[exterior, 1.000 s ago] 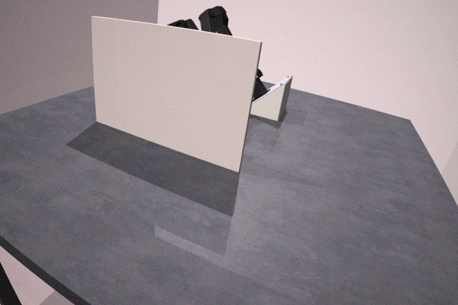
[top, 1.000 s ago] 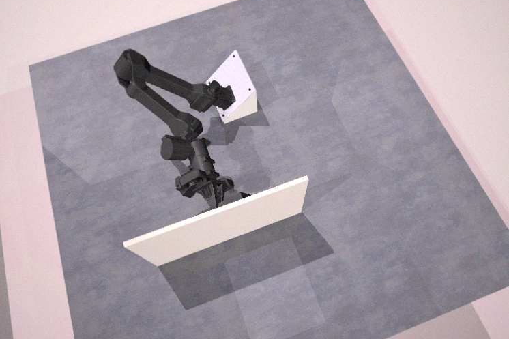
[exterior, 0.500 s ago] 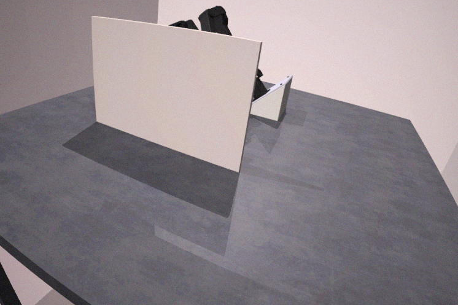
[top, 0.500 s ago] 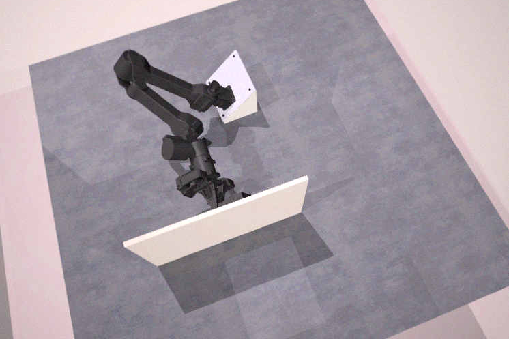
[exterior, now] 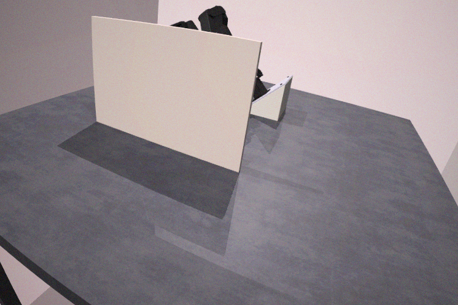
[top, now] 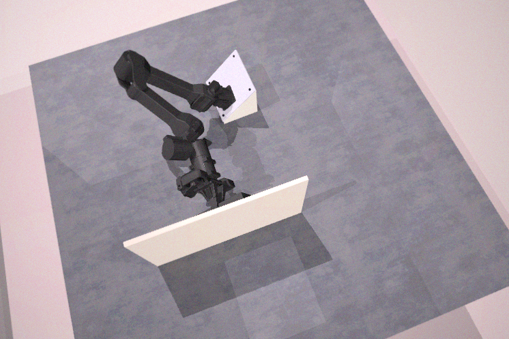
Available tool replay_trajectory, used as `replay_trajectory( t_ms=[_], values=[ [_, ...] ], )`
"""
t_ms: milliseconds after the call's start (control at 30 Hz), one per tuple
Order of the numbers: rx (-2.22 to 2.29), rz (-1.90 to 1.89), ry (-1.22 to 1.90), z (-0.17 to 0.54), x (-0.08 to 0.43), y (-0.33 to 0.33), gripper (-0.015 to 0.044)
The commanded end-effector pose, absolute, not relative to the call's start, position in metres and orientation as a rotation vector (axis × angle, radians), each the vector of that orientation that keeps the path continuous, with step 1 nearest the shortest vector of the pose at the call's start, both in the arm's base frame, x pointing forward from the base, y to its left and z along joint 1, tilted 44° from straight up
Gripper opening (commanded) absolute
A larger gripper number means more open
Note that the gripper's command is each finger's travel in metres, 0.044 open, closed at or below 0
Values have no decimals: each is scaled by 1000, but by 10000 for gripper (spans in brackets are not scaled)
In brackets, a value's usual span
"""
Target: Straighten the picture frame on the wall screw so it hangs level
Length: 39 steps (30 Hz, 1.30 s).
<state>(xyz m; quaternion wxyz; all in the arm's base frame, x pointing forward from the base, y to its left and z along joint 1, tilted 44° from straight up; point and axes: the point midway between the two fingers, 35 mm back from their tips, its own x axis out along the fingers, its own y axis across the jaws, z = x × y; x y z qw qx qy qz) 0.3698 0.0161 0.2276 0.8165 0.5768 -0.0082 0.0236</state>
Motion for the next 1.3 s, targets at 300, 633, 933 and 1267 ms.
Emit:
replay_trajectory(
  t_ms=[300, 633, 933, 1267],
  values=[
    [1224, 50, -18, 227, 370, 16, 0],
    [1172, 50, -19, 227, 370, 16, 0],
    [1120, 49, -21, 227, 370, 16, 0],
    [1052, 48, -22, 227, 370, 16, 0]
  ],
)
